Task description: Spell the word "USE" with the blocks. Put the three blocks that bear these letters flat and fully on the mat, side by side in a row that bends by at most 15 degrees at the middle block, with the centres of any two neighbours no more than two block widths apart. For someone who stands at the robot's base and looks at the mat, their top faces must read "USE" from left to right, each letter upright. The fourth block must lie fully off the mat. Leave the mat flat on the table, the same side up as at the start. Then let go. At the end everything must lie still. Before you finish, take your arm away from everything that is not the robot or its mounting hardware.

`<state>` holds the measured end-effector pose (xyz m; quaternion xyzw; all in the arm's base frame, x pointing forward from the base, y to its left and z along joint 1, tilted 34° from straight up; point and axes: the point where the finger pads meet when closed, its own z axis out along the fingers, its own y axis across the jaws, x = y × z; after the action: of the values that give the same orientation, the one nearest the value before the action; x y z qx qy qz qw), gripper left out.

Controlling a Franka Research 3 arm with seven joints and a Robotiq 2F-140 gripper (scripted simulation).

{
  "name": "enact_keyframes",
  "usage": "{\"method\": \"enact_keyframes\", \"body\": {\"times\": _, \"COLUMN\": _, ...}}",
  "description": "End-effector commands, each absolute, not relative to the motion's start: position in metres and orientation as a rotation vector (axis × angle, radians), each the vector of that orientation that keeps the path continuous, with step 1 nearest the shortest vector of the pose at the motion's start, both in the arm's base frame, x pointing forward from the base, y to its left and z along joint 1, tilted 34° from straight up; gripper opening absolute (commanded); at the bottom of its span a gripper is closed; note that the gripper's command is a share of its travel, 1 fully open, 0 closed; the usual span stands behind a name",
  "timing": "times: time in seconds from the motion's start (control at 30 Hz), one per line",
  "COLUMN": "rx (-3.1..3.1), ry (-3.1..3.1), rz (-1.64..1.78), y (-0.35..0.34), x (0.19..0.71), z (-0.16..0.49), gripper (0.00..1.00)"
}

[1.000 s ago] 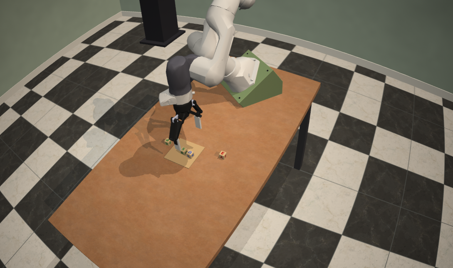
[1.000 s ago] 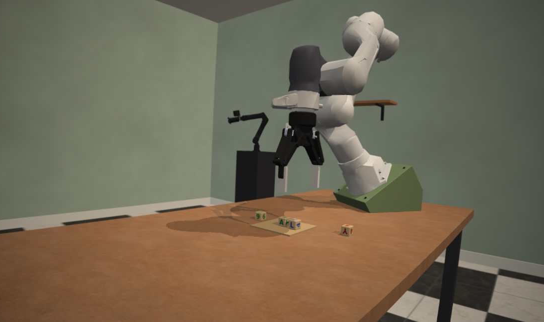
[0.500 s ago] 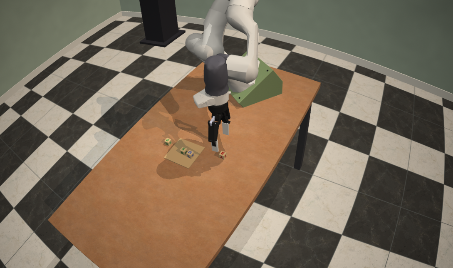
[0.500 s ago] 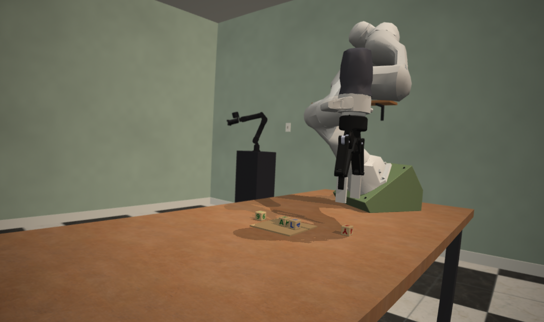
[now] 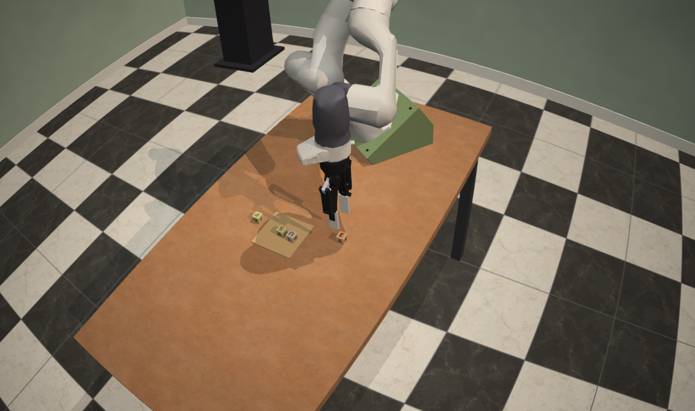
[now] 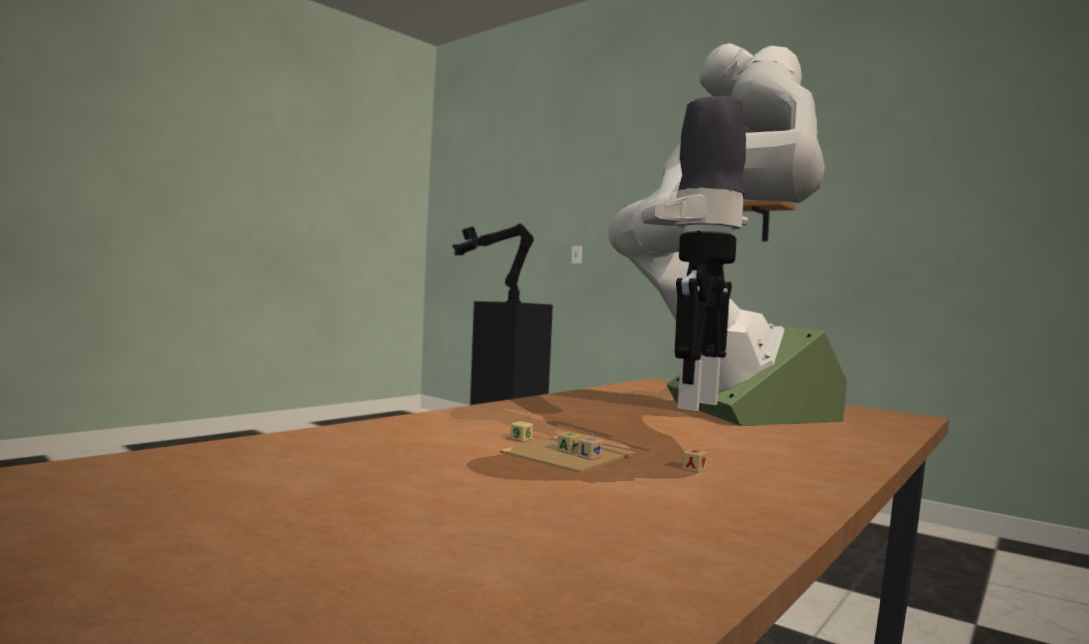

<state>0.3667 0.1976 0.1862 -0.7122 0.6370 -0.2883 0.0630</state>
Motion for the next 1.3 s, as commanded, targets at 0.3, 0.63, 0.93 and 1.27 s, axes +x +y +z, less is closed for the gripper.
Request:
{"method": "enact_keyframes", "body": {"times": 0.3, "rx": -2.138, "ry": 1.937, "rz": -0.866, "y": 0.199, "x": 0.366, "z": 0.186, "gripper": 0.37}}
{"method": "enact_keyframes", "body": {"times": 0.63, "rx": -2.138, "ry": 1.937, "rz": -0.866, "y": 0.198, "x": 0.367, "z": 0.185, "gripper": 0.37}}
{"method": "enact_keyframes", "body": {"times": 0.93, "rx": -2.138, "ry": 1.937, "rz": -0.866, "y": 0.197, "x": 0.369, "z": 0.182, "gripper": 0.37}}
{"method": "enact_keyframes", "body": {"times": 1.27, "rx": -2.138, "ry": 1.937, "rz": -0.866, "y": 0.194, "x": 0.375, "z": 0.171, "gripper": 0.37}}
